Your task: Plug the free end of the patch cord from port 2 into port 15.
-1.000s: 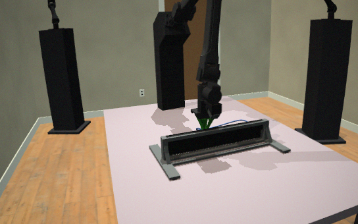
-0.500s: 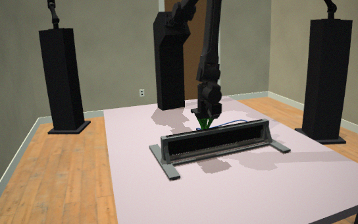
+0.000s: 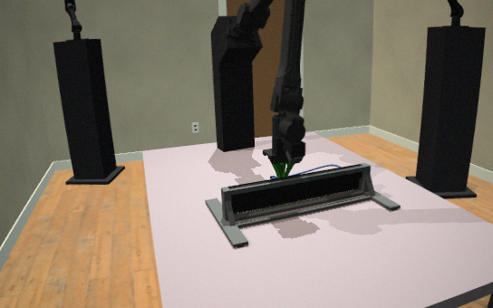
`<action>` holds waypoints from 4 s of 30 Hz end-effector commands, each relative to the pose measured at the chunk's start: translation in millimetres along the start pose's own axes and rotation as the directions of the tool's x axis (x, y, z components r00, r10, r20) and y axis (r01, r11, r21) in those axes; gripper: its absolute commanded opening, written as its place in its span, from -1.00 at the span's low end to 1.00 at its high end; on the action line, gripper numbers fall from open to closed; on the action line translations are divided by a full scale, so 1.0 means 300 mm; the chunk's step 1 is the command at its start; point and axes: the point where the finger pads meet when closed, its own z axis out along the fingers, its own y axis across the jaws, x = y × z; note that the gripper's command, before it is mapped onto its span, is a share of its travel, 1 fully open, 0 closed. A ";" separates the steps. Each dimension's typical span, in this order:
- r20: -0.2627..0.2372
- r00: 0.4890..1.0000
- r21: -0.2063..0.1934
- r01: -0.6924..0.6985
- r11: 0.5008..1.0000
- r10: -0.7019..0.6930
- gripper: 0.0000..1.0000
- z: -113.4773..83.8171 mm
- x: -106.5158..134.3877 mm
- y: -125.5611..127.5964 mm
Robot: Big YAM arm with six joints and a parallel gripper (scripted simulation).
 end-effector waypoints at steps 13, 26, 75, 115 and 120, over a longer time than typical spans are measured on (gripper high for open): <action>0.139 0.990 0.032 0.026 0.999 -0.030 -1.00 -0.092 -0.223 -0.042; 0.139 0.990 0.032 0.026 0.999 -0.030 -1.00 -0.099 -0.234 -0.041; 0.121 0.992 0.027 0.025 0.999 -0.028 -1.00 -0.065 -0.234 -0.034; 0.140 0.990 0.023 0.031 0.999 -0.034 -1.00 -0.070 -0.266 -0.019; 0.143 0.989 0.023 0.032 0.999 -0.035 -1.00 -0.071 -0.271 -0.016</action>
